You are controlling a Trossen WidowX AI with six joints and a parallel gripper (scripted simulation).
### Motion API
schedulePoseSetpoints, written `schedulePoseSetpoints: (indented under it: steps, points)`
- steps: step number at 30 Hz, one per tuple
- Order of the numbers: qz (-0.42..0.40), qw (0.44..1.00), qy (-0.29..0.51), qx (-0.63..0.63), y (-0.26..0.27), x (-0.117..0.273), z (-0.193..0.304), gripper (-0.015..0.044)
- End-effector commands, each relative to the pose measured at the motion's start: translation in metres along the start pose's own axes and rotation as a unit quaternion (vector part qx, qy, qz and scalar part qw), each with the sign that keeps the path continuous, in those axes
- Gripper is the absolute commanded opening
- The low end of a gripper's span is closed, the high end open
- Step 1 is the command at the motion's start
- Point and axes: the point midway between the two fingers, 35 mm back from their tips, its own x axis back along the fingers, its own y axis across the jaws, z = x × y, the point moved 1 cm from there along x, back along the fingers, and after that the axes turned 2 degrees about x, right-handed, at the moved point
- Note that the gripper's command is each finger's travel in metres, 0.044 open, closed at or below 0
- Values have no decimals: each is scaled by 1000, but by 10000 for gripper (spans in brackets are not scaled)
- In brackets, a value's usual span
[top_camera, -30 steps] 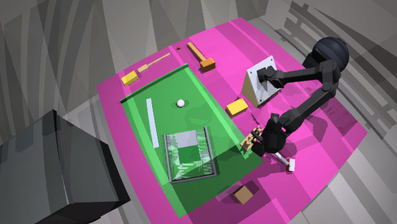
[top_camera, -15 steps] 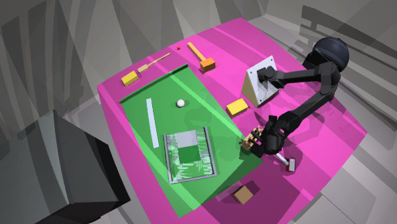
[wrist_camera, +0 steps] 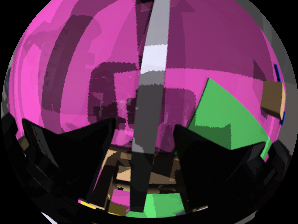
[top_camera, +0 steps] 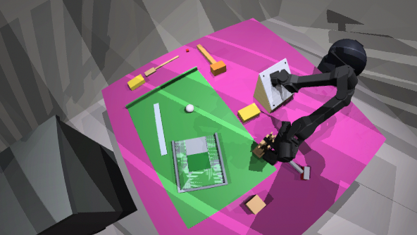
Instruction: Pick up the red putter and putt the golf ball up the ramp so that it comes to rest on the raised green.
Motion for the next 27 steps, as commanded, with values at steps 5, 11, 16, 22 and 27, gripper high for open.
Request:
schedulePoseSetpoints:
  steps: [5,11,16,22,27]
  points:
    - [0,1000,0,0,0,0,0,46]
    - [0,1000,0,0,0,0,0,0]
    - [-1,1000,2,1,-2,8,0,0]
    - [-3,1000,7,2,-6,37,-1,0]
    - [-3,1000,8,2,-6,64,-4,0]
